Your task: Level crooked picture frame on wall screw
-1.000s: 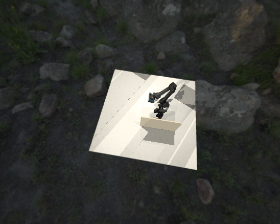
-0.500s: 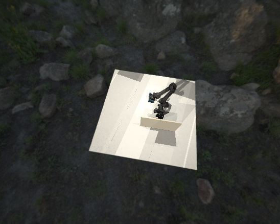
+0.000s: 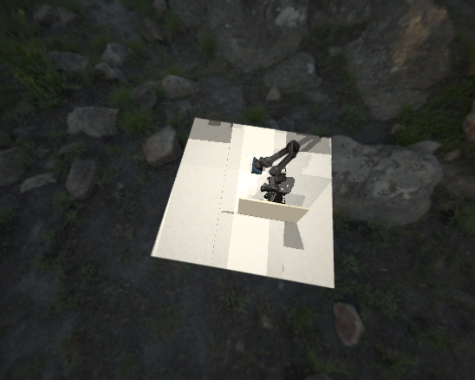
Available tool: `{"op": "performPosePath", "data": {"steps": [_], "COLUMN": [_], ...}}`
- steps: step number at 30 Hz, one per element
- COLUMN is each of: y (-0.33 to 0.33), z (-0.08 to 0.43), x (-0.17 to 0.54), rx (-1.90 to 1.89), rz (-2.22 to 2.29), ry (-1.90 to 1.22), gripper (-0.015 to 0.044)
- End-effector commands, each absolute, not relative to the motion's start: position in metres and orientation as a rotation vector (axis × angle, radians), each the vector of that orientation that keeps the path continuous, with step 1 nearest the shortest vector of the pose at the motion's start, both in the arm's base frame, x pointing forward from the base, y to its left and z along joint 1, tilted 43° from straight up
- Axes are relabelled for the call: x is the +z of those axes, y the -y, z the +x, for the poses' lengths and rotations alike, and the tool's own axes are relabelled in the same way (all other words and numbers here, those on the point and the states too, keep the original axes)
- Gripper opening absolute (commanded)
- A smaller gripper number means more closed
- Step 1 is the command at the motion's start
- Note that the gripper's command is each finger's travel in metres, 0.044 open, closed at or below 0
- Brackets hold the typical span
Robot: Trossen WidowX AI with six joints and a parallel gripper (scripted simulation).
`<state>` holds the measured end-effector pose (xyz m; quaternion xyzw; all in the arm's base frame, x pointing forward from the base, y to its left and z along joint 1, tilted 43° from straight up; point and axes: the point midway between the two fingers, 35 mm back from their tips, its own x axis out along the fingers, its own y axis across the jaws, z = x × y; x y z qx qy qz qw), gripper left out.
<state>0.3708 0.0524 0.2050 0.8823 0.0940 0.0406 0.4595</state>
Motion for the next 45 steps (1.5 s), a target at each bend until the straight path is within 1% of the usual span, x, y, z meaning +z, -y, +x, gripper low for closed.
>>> {"op": "performPosePath", "data": {"steps": [1,32,45], "y": [-0.0507,-0.0531,-0.0538], "z": [0.3712,0.3706,0.3703], "x": [0.205,0.2017,0.2005], "rx": [0.099,0.098,0.088], "rz": [2.175,2.178,2.293], "ry": [-0.217,-0.22,-0.231], "gripper": [0.0,0.0,0.0]}}
